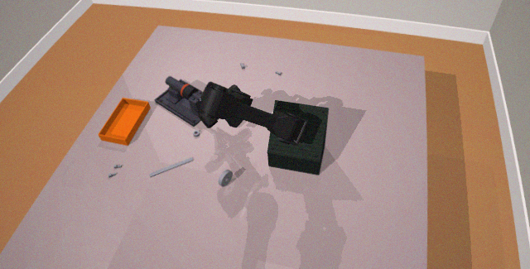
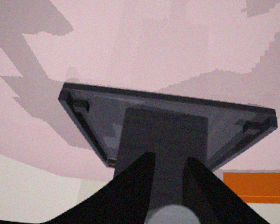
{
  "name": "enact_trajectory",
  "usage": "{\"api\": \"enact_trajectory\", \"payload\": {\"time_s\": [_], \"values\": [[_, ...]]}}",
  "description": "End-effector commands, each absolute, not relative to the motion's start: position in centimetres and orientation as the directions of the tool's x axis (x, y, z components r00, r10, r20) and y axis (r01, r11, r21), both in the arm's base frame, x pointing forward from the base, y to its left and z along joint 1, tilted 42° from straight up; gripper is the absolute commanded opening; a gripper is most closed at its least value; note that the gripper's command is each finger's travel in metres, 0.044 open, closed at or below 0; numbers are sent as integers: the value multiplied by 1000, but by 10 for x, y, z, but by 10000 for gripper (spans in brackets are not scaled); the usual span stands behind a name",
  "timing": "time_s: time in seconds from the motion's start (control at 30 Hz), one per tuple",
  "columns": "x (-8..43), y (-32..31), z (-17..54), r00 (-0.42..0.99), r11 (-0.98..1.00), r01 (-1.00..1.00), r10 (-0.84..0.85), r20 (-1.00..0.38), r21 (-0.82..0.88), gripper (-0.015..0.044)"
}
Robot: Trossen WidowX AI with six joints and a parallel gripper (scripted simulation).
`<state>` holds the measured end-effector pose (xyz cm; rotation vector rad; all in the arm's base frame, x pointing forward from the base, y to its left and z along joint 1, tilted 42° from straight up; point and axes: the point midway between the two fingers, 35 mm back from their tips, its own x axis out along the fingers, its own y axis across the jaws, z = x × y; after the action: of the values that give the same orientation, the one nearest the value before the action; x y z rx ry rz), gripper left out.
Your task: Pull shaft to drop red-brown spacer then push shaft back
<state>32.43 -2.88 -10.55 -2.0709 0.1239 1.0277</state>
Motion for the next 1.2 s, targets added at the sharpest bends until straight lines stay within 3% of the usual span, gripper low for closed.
{"api": "enact_trajectory", "payload": {"time_s": [0.0,1.17], "values": [[323,-28,-105,665,-669,-408,248,-705,-621,0],[321,-27,-104,665,-669,-408,248,-705,-621,0]]}}
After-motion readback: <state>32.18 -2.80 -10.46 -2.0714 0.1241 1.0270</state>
